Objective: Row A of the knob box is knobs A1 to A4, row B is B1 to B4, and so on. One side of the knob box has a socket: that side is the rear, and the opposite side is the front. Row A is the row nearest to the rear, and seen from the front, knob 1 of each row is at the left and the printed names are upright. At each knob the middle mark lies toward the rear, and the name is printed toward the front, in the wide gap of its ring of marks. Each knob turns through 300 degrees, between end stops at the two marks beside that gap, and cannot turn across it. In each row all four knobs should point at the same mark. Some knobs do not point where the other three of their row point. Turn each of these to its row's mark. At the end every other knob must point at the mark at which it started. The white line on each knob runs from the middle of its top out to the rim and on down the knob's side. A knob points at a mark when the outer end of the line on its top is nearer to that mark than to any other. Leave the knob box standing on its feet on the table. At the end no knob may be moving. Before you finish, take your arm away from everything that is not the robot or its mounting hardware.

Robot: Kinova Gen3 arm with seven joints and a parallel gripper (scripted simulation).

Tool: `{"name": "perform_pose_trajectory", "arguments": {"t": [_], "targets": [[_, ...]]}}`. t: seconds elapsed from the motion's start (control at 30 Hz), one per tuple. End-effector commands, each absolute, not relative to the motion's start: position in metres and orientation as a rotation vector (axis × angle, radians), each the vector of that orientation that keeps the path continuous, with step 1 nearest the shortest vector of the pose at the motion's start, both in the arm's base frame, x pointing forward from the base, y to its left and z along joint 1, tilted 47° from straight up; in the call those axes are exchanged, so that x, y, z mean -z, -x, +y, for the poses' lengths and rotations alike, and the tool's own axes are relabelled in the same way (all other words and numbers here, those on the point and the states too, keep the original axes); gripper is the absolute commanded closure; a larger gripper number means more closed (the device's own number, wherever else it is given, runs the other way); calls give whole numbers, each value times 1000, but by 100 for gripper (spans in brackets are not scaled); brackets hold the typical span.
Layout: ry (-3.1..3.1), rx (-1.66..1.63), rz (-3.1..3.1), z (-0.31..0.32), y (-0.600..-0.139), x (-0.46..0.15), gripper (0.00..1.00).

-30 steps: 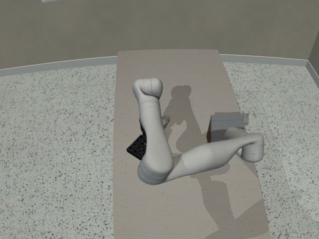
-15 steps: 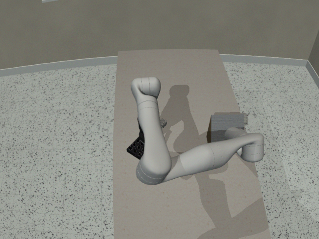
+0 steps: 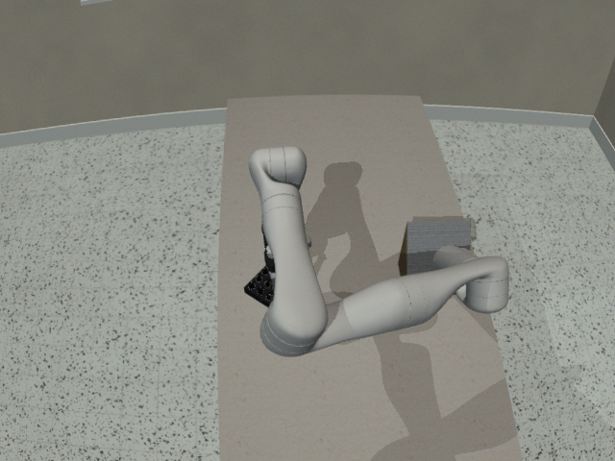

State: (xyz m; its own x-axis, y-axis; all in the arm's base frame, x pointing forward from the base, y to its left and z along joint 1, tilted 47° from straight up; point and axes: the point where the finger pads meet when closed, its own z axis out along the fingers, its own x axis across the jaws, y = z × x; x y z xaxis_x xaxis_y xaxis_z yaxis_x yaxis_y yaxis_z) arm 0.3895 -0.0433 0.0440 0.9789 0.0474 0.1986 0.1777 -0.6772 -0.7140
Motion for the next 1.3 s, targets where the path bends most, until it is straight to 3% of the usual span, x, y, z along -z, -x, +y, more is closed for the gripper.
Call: {"name": "perform_pose_trajectory", "arguments": {"t": [0.0, 1.27], "targets": [[2314, 179, -97, -45, -391, -43, 0], [2225, -133, 655, -59, -421, -41, 0]]}}
